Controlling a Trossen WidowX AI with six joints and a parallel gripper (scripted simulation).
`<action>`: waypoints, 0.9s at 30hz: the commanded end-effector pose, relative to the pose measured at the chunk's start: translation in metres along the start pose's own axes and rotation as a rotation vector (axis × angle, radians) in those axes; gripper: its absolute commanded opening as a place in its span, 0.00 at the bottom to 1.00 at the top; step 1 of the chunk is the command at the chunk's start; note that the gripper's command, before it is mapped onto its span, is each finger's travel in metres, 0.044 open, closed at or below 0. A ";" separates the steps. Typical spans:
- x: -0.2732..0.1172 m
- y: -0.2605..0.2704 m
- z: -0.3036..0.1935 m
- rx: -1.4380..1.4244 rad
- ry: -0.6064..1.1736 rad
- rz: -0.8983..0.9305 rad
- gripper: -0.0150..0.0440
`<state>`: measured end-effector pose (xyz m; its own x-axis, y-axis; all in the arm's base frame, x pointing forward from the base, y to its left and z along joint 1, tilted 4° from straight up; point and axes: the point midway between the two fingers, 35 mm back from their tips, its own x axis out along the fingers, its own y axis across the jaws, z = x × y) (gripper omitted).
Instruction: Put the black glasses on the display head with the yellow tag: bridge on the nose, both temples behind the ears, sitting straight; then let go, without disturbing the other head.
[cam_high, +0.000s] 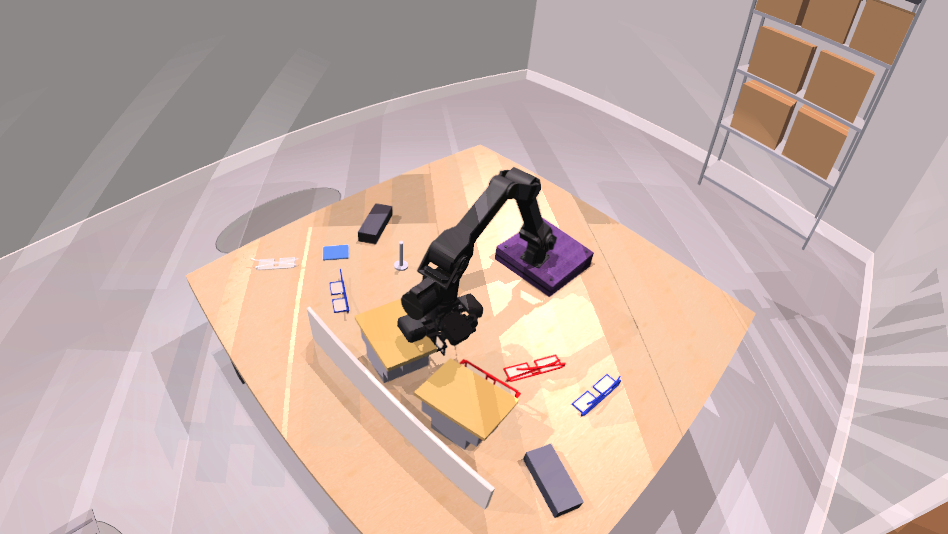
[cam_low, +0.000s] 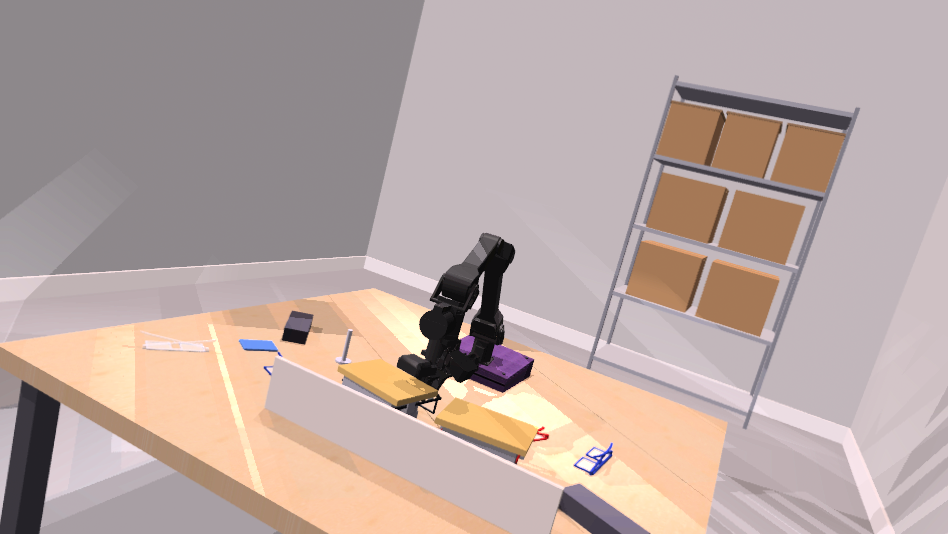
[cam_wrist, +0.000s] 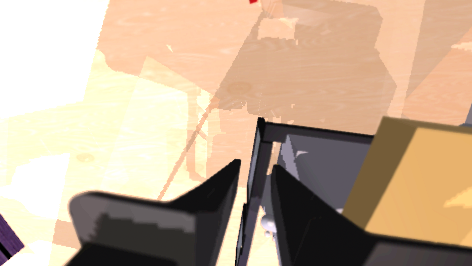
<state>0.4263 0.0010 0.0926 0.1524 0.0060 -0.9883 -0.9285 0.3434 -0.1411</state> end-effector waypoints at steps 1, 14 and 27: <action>0.000 0.000 0.000 0.000 0.000 0.000 0.44; -0.035 -0.002 0.000 -0.005 -0.004 0.040 0.44; -0.044 0.036 0.000 -0.005 -0.004 0.044 0.44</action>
<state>0.3918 0.0117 0.1299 0.1098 0.0215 -0.9937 -0.9385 0.3316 -0.0965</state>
